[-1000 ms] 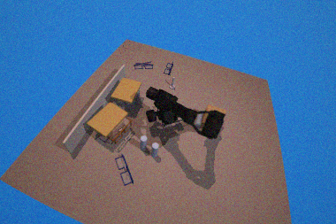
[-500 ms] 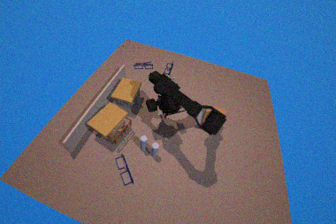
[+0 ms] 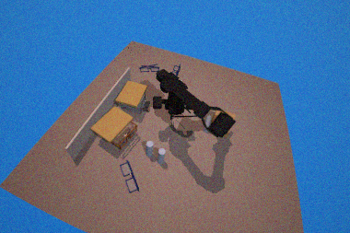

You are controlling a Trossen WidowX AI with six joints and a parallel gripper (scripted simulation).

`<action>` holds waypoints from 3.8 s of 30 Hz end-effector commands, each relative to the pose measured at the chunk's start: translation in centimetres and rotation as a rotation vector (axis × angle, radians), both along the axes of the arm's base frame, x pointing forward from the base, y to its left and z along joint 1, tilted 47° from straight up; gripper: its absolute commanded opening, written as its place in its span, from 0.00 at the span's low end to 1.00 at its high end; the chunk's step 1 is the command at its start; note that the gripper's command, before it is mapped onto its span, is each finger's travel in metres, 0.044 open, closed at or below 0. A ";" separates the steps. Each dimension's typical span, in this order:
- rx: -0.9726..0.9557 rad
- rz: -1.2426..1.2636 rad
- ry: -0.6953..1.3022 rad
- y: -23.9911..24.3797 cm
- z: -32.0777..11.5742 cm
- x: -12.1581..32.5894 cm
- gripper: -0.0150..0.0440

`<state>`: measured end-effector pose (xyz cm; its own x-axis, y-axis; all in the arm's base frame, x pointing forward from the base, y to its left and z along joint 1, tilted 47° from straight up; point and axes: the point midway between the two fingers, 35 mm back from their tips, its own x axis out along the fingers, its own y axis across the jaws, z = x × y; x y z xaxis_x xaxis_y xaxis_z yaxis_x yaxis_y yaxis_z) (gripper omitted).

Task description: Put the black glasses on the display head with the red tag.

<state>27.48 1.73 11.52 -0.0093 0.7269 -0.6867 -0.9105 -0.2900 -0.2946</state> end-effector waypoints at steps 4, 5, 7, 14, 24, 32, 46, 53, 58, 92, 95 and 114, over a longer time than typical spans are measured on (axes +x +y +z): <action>-0.010 -0.167 0.171 -1.0 -0.6 0.6 0.25; -0.011 -0.193 0.199 -1.1 -0.7 0.6 0.25; -0.013 -0.247 0.254 -1.3 -0.9 0.8 0.25; -0.018 -0.433 0.446 -2.2 -1.7 1.2 0.25; -0.024 -0.700 0.721 -3.5 -2.7 1.7 0.25; -0.027 -0.914 0.940 -4.5 -3.6 2.1 0.25; -0.029 -1.288 1.322 -6.3 -5.2 2.6 0.25; -0.029 -1.475 1.514 -7.2 -6.1 2.8 0.25; -0.029 -1.609 1.651 -7.9 -6.7 2.9 0.25; -0.012 -2.510 2.585 -12.2 -11.2 2.9 0.25; -0.010 -2.589 2.668 -12.5 -11.6 2.8 0.25; 0.008 -3.084 3.196 -14.8 -14.3 2.3 0.25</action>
